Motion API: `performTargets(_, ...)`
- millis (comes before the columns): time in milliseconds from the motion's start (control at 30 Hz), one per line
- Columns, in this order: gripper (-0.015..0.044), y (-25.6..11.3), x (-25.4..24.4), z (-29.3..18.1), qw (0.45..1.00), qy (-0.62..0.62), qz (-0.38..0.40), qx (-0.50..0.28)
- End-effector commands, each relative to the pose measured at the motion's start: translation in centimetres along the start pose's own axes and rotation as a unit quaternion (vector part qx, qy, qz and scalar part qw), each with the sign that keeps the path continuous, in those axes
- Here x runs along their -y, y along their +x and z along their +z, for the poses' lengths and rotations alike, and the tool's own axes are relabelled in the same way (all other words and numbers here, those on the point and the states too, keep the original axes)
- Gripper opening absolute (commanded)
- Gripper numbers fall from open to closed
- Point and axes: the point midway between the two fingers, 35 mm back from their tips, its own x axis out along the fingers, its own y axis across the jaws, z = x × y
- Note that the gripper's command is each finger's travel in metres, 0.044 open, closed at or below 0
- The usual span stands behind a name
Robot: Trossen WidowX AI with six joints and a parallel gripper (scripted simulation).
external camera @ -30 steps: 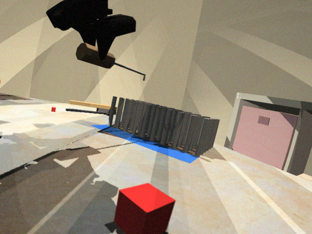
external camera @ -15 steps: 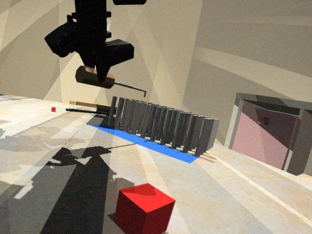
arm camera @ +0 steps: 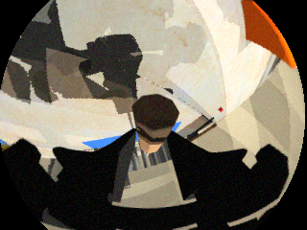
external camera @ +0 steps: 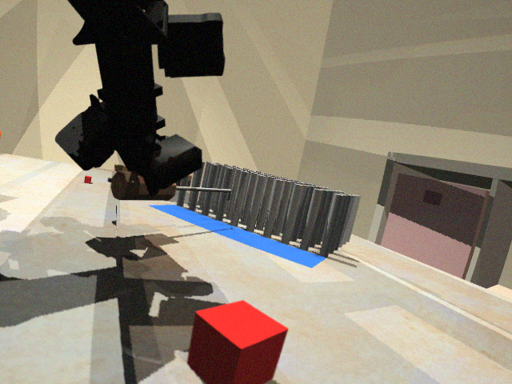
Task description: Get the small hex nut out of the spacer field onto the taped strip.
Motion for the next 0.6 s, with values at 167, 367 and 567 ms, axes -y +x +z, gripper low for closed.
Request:
performTargets(167, 0.0, 2.04, -0.27, 2.14, 1.0, -0.004, 0.001, -0.003)
performTargets(367, 0.0, 2.16, -0.28, 1.94, 1.0, -0.004, 0.001, -0.003)
performTargets(567, 0.0, 2.35, -0.29, 1.67, 1.0, -0.004, 0.001, -0.003)
